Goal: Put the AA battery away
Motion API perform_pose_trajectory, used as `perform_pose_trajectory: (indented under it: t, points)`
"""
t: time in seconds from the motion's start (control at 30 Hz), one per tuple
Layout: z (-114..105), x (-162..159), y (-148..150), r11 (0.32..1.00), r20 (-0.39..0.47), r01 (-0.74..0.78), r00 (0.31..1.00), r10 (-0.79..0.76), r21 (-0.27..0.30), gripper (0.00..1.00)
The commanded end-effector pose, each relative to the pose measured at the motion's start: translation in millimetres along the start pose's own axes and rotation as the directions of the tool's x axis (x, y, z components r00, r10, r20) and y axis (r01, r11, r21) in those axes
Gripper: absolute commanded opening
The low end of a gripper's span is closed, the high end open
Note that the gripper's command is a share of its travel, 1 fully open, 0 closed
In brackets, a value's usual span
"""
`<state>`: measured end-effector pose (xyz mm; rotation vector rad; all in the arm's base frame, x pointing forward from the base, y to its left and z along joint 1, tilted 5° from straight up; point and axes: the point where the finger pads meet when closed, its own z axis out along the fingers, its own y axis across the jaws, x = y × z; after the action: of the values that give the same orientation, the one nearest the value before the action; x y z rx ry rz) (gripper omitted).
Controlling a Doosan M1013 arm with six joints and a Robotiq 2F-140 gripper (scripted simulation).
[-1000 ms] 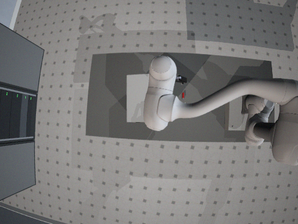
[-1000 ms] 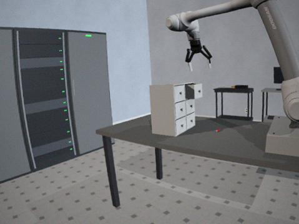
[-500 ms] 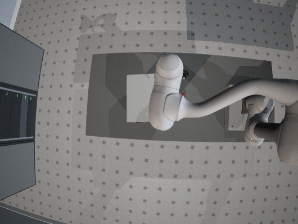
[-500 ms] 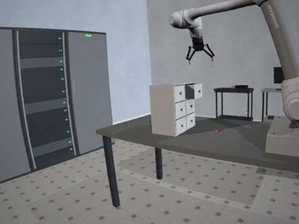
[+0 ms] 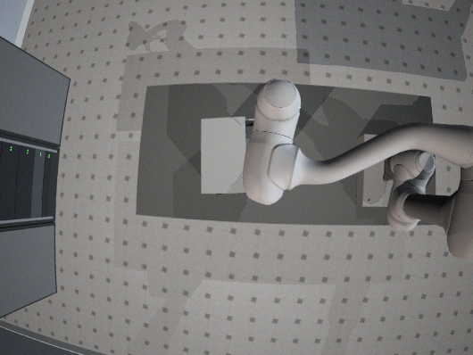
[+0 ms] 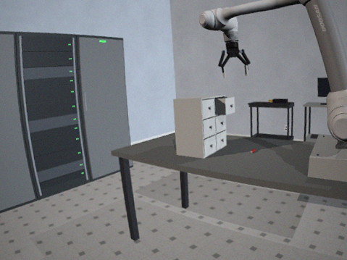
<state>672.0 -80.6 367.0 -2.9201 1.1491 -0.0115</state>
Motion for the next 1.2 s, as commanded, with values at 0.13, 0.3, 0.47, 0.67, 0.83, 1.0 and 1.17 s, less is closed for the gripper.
perform_pose_trajectory:
  t: [0.13,0.3,0.47,0.67,0.83,1.0,1.17]
  points:
    - [-5,-4,4,0.985,-0.002,0.170,0.985,-0.170,0.017,1.00]
    - [-9,-6,7,0.959,-0.005,0.282,0.960,-0.282,0.027,1.00]
    - [-11,-7,9,0.939,-0.008,0.342,0.940,-0.342,0.033,1.00]
    - [-14,-10,12,0.893,-0.013,0.448,0.894,-0.448,0.042,1.00]
    - [-17,-12,14,0.852,-0.017,0.521,0.853,-0.521,0.049,1.00]
    - [-18,-12,15,0.828,-0.020,0.559,0.829,-0.558,0.052,1.00]
    - [-20,-14,17,0.790,-0.024,0.611,0.792,-0.611,0.057,1.00]
